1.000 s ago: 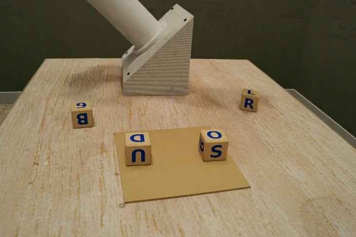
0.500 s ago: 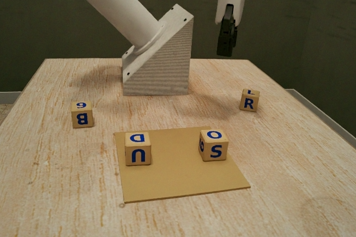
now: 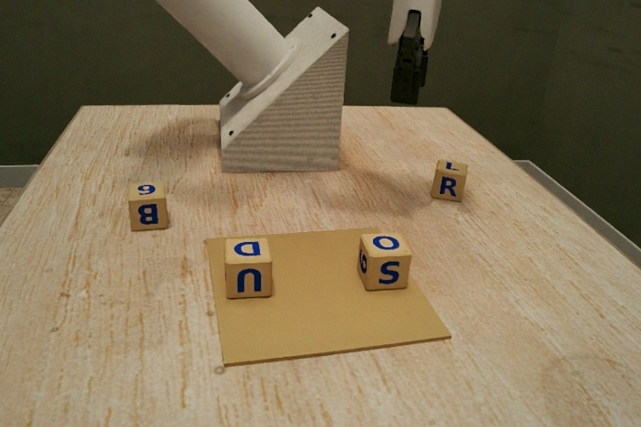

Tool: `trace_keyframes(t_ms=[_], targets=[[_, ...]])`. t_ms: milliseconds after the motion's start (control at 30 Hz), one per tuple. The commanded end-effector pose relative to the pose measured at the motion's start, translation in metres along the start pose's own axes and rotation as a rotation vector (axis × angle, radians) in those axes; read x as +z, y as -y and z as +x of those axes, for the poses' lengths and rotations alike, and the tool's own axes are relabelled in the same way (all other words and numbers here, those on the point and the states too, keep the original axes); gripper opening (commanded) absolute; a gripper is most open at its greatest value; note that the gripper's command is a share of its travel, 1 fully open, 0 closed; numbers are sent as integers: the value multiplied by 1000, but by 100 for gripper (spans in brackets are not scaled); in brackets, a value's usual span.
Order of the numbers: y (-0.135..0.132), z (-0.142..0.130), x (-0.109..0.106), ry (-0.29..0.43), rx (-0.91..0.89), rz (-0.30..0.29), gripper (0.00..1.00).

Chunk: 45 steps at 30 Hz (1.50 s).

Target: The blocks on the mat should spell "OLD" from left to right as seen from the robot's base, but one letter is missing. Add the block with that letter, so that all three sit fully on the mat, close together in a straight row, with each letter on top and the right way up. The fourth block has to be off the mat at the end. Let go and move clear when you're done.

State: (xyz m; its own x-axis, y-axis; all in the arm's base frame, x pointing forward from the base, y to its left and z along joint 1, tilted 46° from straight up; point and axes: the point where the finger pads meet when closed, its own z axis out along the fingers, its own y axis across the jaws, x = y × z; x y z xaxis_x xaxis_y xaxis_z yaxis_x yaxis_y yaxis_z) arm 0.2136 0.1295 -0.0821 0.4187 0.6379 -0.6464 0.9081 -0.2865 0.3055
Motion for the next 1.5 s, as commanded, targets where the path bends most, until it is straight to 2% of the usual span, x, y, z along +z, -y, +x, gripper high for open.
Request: trace_keyframes(t_ms=[0,1000,1033,1067,1100,1167,1400,1467], targets=[[0,1,-1,-4,0,0,100],[-2,2,-2,-5,0,0,100],[-10,3,-3,-7,-1,1,100],[-30,4,-6,-12,-3,2,100],[-61,4,-9,-18,-5,4,100],[-71,4,-10,-19,-5,4,100],[-158,-13,-11,-21,-6,3,100],[-158,-13,-11,-21,-6,3,100]])
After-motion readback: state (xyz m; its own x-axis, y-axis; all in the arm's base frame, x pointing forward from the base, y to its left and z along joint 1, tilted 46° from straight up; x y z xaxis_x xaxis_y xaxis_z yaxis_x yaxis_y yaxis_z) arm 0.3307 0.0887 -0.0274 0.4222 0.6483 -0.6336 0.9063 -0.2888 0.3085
